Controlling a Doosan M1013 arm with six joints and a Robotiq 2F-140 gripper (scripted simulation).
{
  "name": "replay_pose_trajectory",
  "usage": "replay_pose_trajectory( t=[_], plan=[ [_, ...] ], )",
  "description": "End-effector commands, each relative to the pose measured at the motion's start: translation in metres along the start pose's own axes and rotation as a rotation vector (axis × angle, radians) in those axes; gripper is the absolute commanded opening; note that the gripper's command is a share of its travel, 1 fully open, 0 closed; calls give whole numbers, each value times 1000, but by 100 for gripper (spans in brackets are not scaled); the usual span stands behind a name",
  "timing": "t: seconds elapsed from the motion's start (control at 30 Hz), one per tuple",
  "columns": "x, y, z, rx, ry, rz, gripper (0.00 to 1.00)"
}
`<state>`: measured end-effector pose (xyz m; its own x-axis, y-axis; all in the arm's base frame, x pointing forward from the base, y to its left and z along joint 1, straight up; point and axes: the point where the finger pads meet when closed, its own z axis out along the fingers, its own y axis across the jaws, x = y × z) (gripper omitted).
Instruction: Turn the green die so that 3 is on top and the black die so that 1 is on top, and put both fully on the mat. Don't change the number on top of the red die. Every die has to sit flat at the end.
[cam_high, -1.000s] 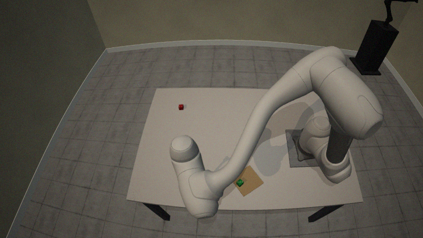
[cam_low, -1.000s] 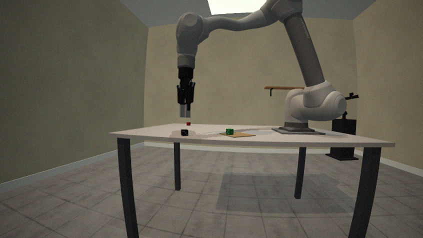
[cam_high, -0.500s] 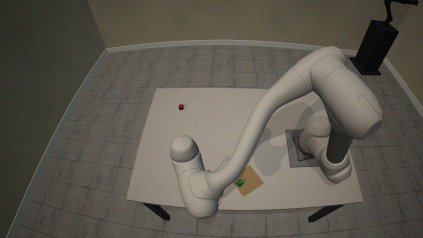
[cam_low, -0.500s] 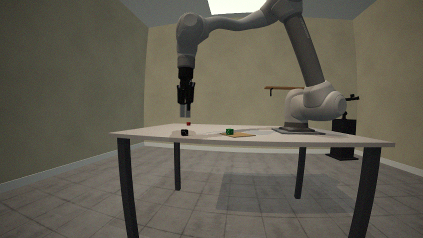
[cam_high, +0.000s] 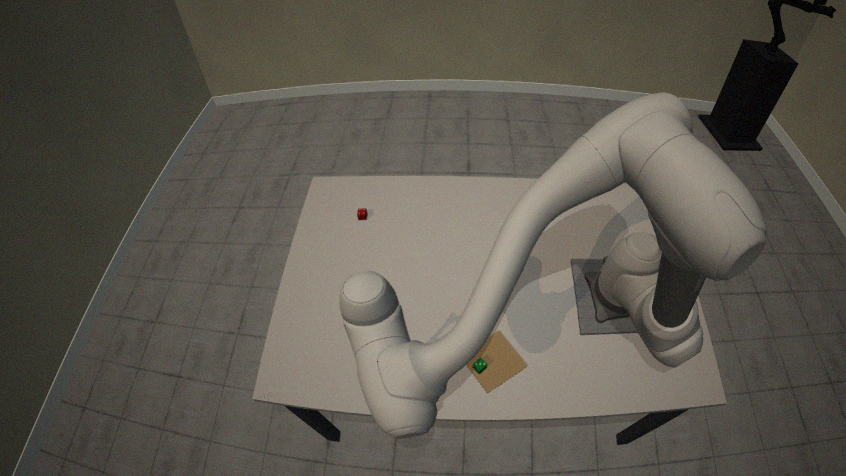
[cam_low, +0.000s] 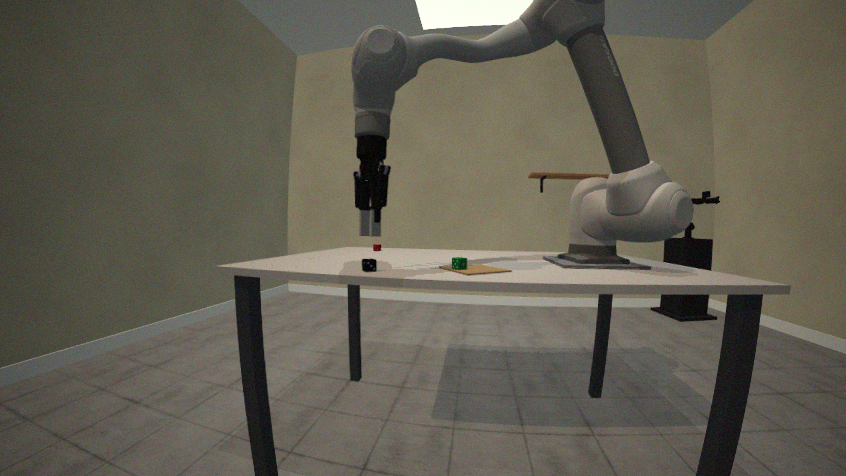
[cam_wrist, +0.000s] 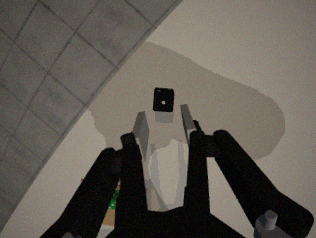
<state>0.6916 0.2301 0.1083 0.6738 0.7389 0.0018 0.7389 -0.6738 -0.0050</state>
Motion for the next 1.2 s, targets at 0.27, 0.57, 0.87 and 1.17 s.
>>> replay_pose_trajectory(
  t=[0.27, 0.57, 0.87, 1.17],
  plan=[
    [0, 0, 9, 0, 0, 0, 35],
    [0, 0, 20, 0, 0, 0, 35],
    [0, 0, 34, 0, 0, 0, 35],
    [0, 0, 43, 0, 0, 0, 35]
  ],
)
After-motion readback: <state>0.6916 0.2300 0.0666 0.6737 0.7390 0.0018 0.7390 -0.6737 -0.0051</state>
